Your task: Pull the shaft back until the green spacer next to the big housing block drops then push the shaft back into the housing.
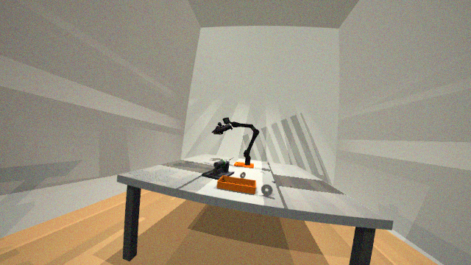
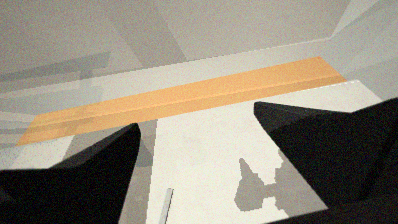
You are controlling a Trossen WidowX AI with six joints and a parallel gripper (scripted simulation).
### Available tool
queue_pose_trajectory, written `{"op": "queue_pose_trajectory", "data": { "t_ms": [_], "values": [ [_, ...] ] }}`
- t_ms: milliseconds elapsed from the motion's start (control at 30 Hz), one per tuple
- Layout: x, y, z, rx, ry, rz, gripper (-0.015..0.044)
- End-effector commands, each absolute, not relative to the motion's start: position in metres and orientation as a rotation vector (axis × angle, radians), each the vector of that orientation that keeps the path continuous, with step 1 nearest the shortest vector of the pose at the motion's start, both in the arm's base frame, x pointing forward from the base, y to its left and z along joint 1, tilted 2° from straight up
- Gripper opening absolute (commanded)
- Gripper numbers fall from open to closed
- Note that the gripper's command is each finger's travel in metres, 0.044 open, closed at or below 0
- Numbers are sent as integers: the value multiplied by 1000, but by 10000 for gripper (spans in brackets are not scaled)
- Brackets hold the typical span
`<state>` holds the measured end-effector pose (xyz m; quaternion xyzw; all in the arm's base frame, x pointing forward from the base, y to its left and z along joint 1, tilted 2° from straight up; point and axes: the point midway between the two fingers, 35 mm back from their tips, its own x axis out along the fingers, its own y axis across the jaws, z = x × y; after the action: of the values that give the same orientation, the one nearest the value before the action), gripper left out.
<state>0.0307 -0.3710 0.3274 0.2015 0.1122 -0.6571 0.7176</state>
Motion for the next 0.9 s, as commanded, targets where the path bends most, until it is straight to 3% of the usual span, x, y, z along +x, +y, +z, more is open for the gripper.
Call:
{"op": "queue_pose_trajectory", "data": {
  "t_ms": [0, 467, 700, 867],
  "values": [
    [86, -365, 296, 412, 347, -1278, 440],
    [269, -240, 187, 195, 633, -569, 440],
    [310, -147, 136, 63, 726, -222, 440],
    [312, -139, 132, 51, 733, -190, 440]
  ]
}}
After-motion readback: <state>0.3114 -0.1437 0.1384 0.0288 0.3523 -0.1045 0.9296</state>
